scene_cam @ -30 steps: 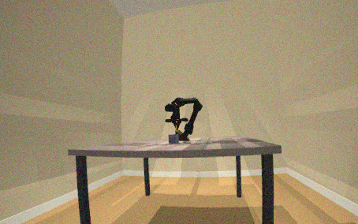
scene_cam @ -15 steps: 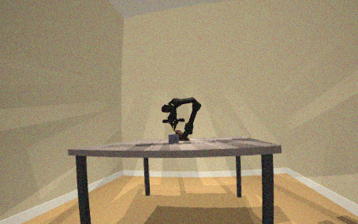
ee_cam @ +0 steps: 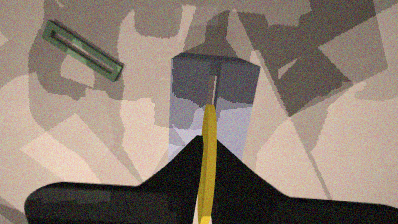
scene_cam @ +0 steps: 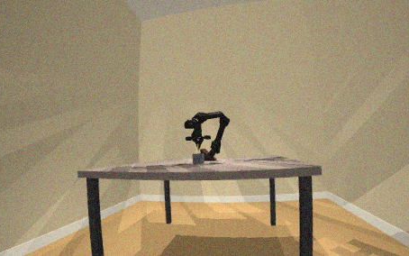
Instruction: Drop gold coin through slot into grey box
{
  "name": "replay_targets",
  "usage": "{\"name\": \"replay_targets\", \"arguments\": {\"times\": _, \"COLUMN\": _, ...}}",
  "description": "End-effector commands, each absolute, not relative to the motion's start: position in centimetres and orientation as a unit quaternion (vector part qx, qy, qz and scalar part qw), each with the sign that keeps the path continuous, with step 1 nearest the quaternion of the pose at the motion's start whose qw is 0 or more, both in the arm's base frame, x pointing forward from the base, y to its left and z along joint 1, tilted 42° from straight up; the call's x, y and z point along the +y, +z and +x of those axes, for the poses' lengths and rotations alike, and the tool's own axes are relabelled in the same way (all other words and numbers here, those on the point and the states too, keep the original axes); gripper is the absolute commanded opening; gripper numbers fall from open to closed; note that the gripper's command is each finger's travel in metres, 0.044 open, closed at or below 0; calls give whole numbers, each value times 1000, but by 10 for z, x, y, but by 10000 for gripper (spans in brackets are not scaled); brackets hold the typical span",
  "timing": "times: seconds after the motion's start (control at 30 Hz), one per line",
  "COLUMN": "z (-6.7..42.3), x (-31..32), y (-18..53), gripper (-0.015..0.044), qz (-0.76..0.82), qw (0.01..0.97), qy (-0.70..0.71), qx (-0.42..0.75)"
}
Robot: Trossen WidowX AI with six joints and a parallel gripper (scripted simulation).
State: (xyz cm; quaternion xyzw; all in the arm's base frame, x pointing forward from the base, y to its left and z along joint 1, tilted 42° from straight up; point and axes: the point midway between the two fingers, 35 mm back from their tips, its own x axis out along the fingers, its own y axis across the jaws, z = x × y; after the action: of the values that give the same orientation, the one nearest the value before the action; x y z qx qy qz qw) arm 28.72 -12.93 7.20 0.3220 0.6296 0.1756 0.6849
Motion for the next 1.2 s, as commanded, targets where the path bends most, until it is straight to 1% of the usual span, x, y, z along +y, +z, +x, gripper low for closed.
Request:
{"name": "replay_targets", "arguments": {"times": 0.0, "z": 285, "x": -131, "y": 71, "gripper": 0, "qz": 323, "qw": 685, "qy": 175, "qx": 630}}
{"name": "replay_targets", "arguments": {"times": 1.17, "z": 283, "x": -126, "y": 64, "gripper": 0, "qz": 325, "qw": 684, "qy": 174, "qx": 629}}
